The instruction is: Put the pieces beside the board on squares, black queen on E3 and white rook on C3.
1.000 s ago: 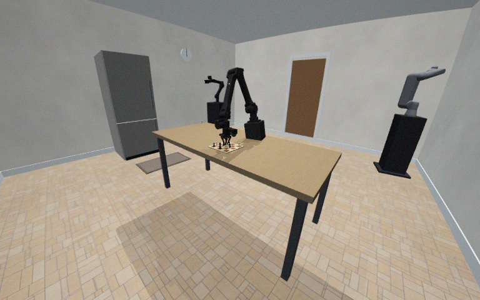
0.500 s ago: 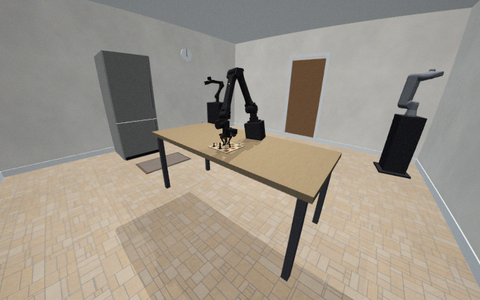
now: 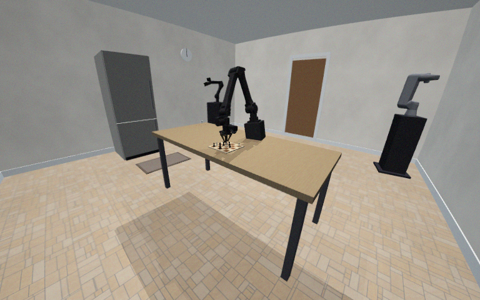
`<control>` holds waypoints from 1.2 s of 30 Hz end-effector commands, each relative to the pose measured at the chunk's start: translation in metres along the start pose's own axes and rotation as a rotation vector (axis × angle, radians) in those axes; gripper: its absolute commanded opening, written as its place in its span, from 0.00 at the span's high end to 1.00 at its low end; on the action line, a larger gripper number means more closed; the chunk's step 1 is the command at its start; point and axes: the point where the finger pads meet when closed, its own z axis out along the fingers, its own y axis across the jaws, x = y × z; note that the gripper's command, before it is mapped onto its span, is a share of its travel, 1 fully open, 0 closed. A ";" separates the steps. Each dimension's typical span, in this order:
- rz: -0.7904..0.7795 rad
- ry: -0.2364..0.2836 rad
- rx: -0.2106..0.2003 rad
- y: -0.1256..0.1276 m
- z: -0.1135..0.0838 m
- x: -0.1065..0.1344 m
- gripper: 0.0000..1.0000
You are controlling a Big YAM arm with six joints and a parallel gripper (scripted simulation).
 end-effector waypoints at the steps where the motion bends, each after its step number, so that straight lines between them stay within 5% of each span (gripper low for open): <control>1: 0.011 -0.008 0.067 -0.024 -0.044 -0.004 0.64; 11: 0.013 -0.009 0.079 -0.028 -0.084 -0.004 0.64; 17: 0.018 -0.007 0.061 -0.025 -0.083 -0.002 0.64; 18: 0.017 -0.007 0.056 -0.024 -0.080 -0.002 0.00; 36: 0.017 -0.007 0.058 -0.025 -0.081 -0.002 0.00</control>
